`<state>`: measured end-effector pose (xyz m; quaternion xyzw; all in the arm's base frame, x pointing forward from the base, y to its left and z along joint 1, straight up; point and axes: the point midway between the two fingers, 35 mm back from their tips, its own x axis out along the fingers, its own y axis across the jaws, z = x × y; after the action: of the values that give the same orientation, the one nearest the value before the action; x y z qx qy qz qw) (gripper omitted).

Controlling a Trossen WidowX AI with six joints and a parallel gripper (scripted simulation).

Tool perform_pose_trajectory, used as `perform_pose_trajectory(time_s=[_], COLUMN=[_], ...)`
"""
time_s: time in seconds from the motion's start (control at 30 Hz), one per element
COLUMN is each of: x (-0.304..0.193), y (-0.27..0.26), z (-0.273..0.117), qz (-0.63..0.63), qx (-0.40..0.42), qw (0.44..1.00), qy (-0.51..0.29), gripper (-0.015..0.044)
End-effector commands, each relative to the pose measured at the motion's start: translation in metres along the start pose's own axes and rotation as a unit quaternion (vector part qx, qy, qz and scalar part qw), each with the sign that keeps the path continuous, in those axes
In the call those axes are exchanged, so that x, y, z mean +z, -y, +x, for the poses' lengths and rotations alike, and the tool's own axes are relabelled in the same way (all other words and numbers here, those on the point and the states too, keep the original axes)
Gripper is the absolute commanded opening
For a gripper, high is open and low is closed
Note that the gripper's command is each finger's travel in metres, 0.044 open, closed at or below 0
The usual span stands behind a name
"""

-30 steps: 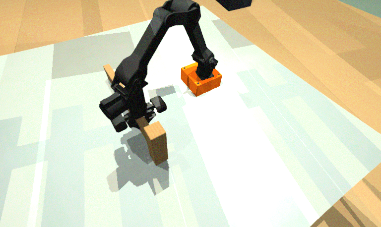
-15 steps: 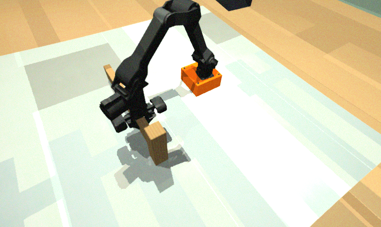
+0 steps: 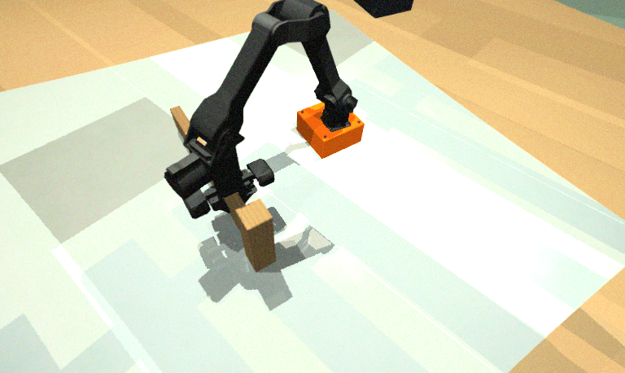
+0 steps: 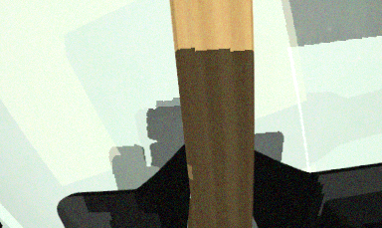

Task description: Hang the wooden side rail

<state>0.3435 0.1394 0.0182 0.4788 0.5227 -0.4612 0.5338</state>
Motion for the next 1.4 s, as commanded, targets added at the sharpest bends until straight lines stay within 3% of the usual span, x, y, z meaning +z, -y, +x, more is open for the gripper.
perform_pose_trajectory(time_s=[0.0,1.37], x=[-0.0013,-0.0048], y=[-0.0008,-0.0040], z=[-0.0019,-0.0042], qz=[0.002,0.002], qx=[0.002,0.002], qw=[1.000,1.000], qy=[-0.002,-0.002], gripper=[0.0000,0.0000])
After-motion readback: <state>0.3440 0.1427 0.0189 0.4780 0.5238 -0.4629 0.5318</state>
